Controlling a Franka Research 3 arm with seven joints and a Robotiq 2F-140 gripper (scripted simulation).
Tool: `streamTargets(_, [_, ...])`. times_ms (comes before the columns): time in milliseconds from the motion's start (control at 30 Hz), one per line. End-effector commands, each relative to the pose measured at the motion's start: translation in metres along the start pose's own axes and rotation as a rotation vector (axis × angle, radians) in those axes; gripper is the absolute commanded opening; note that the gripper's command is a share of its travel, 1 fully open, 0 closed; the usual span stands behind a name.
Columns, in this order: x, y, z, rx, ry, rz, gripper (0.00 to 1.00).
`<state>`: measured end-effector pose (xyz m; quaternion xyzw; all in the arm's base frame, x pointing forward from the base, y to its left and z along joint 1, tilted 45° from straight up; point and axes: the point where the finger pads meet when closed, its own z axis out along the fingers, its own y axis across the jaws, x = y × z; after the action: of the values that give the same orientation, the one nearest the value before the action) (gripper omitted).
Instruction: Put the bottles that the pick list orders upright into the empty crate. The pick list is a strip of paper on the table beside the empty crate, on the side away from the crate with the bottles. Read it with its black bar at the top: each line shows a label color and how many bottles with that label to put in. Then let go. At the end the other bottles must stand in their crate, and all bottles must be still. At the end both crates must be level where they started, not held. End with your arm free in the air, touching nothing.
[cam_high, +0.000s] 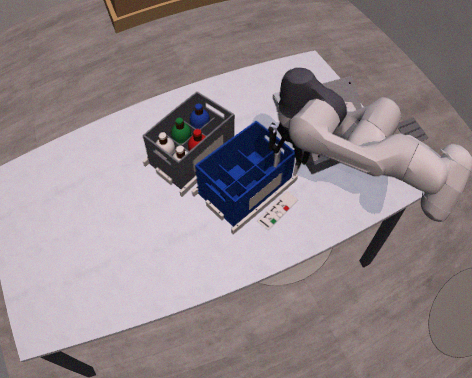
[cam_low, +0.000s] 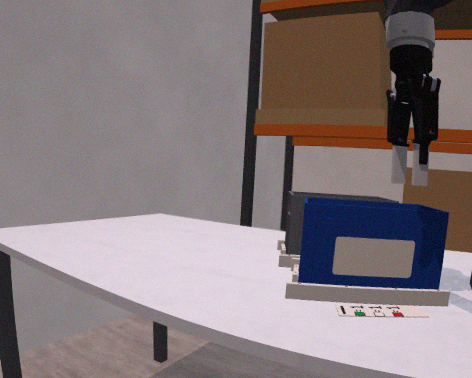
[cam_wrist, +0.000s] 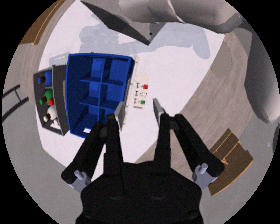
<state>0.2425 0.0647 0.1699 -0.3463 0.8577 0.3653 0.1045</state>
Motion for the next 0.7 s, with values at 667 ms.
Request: streamTargets(667, [-0.0022, 0.0018, 0.0001, -0.007, 0.003, 0.264, 0.38])
